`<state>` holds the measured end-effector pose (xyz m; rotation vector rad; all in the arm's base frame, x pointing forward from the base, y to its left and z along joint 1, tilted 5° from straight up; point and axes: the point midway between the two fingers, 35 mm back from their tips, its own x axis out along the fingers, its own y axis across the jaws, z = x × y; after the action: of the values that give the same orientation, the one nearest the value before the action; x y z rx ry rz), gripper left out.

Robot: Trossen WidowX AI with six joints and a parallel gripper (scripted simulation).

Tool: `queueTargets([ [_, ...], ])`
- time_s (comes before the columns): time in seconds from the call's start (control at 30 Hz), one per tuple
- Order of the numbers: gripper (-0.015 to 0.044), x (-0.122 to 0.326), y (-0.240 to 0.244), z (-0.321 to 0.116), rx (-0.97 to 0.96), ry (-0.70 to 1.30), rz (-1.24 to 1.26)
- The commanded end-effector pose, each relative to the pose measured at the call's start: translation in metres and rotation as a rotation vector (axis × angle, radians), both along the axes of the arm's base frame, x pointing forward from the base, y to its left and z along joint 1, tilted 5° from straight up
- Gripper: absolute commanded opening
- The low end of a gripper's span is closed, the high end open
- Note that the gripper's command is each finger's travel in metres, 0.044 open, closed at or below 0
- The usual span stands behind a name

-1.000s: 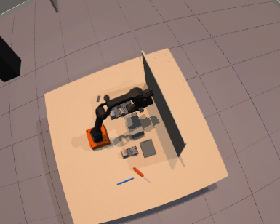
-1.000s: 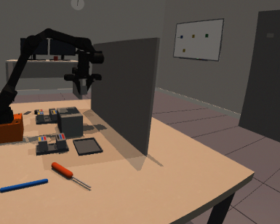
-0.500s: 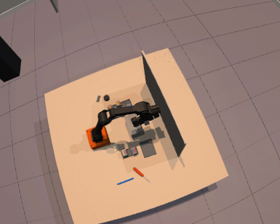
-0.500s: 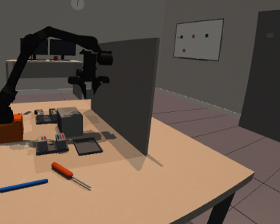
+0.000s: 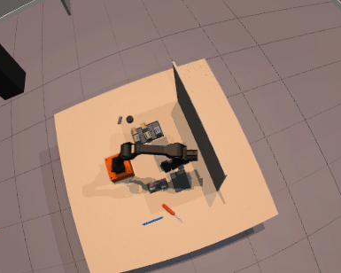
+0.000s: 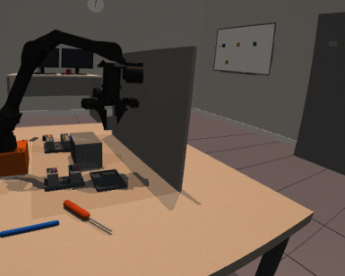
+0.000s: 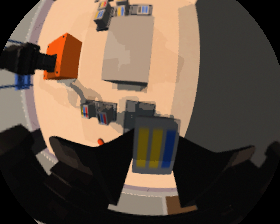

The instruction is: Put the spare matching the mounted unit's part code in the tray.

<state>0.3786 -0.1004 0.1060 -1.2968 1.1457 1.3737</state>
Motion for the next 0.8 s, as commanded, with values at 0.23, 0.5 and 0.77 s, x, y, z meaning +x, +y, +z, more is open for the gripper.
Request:
queueTargets([
  [0.23,0.0000,-0.020,-0.055,0.000,-0.011,0.005,0.014],
  [0.5,0.0000,-0.019,-0.055,-0.006,-0.011,0.005,0.014],
  [0.77,0.0000,-0.018,-0.056,-0.014,-0.011,0.005,0.014],
])
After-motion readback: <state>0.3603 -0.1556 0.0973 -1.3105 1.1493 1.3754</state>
